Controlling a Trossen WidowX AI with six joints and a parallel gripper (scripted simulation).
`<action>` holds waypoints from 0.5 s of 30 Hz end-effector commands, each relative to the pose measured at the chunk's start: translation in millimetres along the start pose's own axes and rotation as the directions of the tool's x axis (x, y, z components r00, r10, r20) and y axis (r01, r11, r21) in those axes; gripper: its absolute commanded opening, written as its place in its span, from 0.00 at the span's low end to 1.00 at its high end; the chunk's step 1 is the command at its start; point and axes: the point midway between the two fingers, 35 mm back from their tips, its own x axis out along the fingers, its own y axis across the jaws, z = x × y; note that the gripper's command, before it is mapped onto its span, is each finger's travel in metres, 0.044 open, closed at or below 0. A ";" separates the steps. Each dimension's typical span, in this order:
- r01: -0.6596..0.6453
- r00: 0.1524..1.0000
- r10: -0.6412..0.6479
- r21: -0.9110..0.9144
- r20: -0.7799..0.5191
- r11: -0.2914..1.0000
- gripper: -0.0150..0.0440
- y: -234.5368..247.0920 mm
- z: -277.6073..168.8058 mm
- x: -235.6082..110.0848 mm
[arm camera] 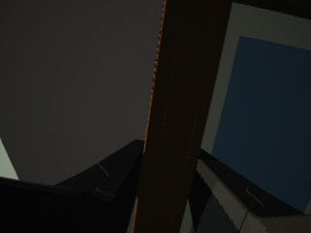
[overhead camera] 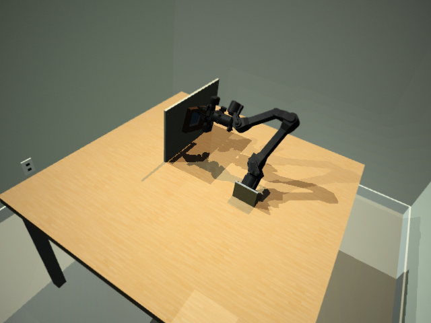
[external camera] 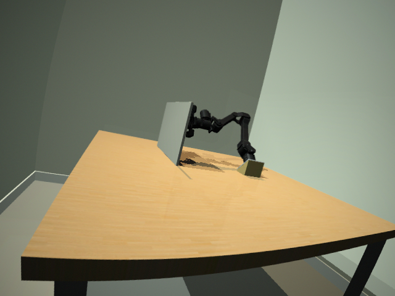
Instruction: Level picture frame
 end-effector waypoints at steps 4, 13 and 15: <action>-0.006 1.000 0.006 -0.001 -0.001 1.000 0.25 1.1 -1.3 0.2; -0.006 1.000 0.006 -0.001 -0.001 1.000 0.25 0.0 -1.4 0.2; -0.006 1.000 0.006 -0.001 -0.001 1.000 0.25 -0.6 -1.3 0.2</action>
